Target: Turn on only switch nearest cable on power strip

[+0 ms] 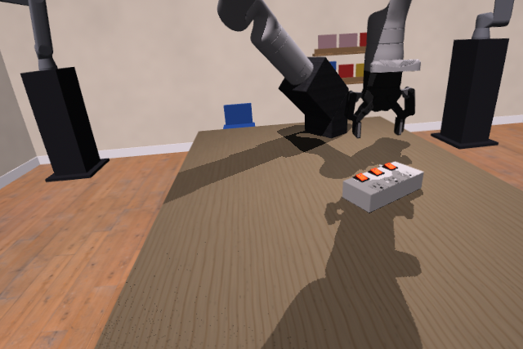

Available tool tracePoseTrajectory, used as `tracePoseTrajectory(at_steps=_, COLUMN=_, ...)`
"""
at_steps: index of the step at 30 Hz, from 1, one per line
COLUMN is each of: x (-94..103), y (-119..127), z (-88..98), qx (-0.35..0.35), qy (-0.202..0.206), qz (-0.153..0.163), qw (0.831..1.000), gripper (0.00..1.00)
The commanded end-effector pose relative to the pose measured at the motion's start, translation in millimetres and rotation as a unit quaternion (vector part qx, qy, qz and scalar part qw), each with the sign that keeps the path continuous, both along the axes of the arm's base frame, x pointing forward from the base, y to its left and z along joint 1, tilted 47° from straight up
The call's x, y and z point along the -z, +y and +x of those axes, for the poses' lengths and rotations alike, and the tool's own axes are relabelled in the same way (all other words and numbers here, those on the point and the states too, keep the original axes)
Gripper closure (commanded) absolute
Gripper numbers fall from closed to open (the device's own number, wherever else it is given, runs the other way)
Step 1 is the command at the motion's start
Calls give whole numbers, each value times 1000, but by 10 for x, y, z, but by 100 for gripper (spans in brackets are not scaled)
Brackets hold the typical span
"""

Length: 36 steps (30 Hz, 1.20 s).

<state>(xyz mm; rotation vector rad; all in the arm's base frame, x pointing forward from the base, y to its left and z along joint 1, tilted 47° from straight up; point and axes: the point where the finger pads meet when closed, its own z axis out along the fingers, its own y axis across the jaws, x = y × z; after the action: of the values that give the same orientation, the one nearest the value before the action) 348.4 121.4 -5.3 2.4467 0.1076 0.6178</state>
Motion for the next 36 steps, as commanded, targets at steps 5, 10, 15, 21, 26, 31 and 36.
tracePoseTrajectory(at_steps=5, x=-3, y=7, z=0, qx=-1, qy=0, qz=0, qw=1000, gripper=0)
tracePoseTrajectory(at_steps=10, x=-3, y=7, z=0, qx=-1, qy=0, qz=0, qw=1000, gripper=0)
tracePoseTrajectory(at_steps=15, x=-3, y=7, z=0, qx=-1, qy=0, qz=0, qw=1000, gripper=0)
tracePoseTrajectory(at_steps=21, x=-435, y=249, z=-4, qx=-22, qy=-3, qz=-15, qw=1000, gripper=0)
tracePoseTrajectory(at_steps=26, x=-630, y=352, z=-33, qx=-32, qy=-2, qz=-22, qw=999, gripper=0)
tracePoseTrajectory(at_steps=31, x=-635, y=355, z=-34, qx=-32, qy=-2, qz=-23, qw=999, gripper=0)
tracePoseTrajectory(at_steps=36, x=-635, y=355, z=-34, qx=-32, qy=-2, qz=-23, qw=999, gripper=0)
